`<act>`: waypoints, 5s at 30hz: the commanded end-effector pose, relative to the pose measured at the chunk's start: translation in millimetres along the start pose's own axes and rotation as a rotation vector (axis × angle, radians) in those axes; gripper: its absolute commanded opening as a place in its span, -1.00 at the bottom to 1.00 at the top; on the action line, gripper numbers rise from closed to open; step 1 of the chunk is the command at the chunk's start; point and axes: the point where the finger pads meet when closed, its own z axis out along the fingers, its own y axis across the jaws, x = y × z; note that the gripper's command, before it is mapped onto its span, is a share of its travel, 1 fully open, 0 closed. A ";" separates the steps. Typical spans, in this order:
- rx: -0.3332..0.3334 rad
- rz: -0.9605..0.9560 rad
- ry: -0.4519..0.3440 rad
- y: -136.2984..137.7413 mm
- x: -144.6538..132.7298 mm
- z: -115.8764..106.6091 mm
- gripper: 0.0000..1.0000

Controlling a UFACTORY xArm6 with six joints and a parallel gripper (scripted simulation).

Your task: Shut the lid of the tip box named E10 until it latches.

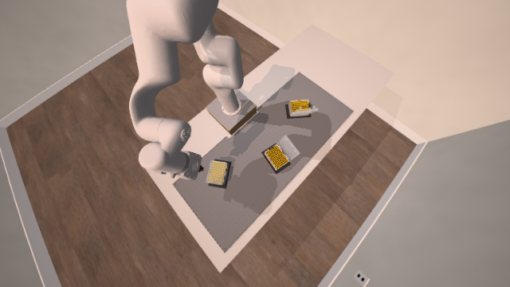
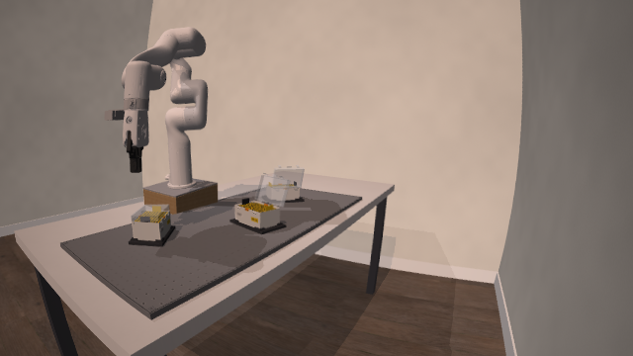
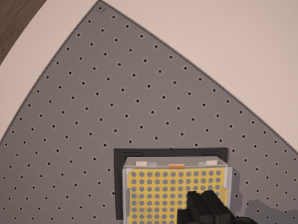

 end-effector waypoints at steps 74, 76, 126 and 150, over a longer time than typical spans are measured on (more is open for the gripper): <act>0.004 0.000 0.000 -1.3 -59.3 51.8 -1.00; 0.004 0.000 0.000 -1.3 -63.1 55.7 -1.00; 0.004 0.000 0.000 -1.3 -73.1 96.2 -1.00; 0.004 0.000 0.000 -1.3 -73.1 102.8 -1.00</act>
